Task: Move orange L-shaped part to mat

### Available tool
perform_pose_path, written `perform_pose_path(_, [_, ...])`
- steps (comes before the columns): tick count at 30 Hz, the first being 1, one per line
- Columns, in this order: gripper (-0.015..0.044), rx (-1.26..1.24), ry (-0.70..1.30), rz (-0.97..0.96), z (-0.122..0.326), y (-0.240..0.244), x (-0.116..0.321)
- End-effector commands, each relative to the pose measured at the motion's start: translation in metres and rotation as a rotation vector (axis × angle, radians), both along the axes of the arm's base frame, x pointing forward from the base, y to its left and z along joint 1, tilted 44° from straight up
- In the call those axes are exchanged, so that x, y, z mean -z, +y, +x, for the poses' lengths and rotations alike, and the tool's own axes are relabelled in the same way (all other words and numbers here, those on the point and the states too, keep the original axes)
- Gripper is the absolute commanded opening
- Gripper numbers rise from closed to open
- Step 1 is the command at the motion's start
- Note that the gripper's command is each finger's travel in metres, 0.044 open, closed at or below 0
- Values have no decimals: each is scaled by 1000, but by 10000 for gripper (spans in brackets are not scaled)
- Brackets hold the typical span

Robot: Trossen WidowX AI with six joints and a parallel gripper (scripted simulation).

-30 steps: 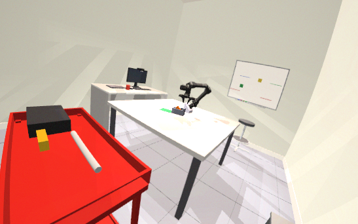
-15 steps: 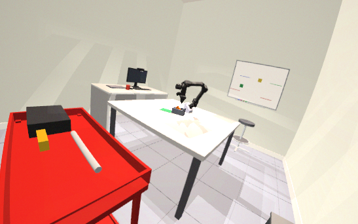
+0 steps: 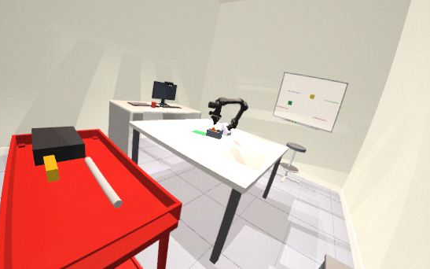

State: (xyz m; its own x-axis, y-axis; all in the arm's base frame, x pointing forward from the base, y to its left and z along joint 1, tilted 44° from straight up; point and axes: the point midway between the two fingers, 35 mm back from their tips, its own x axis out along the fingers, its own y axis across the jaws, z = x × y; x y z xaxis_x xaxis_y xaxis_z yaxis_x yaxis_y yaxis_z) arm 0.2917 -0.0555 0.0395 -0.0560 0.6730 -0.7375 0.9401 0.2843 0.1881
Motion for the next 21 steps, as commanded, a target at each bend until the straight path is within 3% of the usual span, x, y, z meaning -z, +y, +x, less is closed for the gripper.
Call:
perform_pose_path(1, [280, -2, 13, 10, -4, 10, 8])
perform_pose_path(21, [280, -2, 13, 10, -5, 30, 29])
